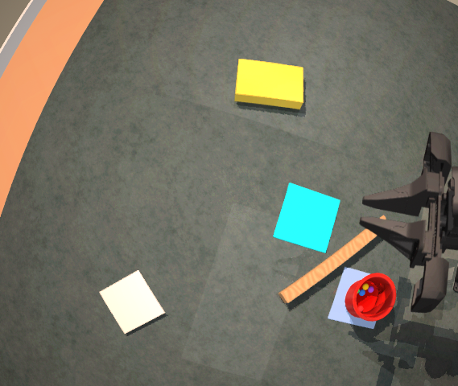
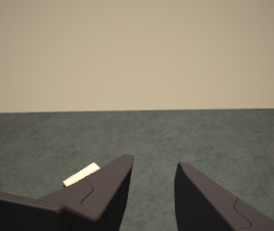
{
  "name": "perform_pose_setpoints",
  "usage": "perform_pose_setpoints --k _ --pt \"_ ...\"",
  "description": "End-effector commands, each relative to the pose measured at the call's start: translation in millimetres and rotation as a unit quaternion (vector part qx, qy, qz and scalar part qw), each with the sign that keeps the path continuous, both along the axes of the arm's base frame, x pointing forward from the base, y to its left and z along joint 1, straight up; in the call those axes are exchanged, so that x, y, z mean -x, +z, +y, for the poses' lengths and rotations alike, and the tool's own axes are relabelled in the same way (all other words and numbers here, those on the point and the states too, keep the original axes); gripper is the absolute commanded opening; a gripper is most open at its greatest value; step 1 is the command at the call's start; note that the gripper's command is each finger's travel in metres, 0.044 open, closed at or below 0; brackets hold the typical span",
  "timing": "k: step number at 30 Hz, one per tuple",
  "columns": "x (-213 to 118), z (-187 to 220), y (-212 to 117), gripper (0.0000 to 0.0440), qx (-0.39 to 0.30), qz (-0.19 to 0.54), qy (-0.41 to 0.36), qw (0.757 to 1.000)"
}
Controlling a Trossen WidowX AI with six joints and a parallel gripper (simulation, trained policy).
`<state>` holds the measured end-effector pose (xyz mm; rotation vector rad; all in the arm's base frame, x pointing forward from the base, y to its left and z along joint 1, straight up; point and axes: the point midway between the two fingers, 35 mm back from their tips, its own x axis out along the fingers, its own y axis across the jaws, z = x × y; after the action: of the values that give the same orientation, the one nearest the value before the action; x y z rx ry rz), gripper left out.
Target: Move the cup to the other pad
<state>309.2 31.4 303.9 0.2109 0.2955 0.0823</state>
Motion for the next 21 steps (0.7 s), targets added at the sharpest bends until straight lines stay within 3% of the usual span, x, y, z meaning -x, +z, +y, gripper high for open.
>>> perform_pose_setpoints --k 1,21 --pt "0.3 4.4 1.0 0.0094 -0.020 0.023 0.002 1.000" --pt "6.9 25.4 -6.7 0.0112 -0.120 0.166 -0.018 0.979"
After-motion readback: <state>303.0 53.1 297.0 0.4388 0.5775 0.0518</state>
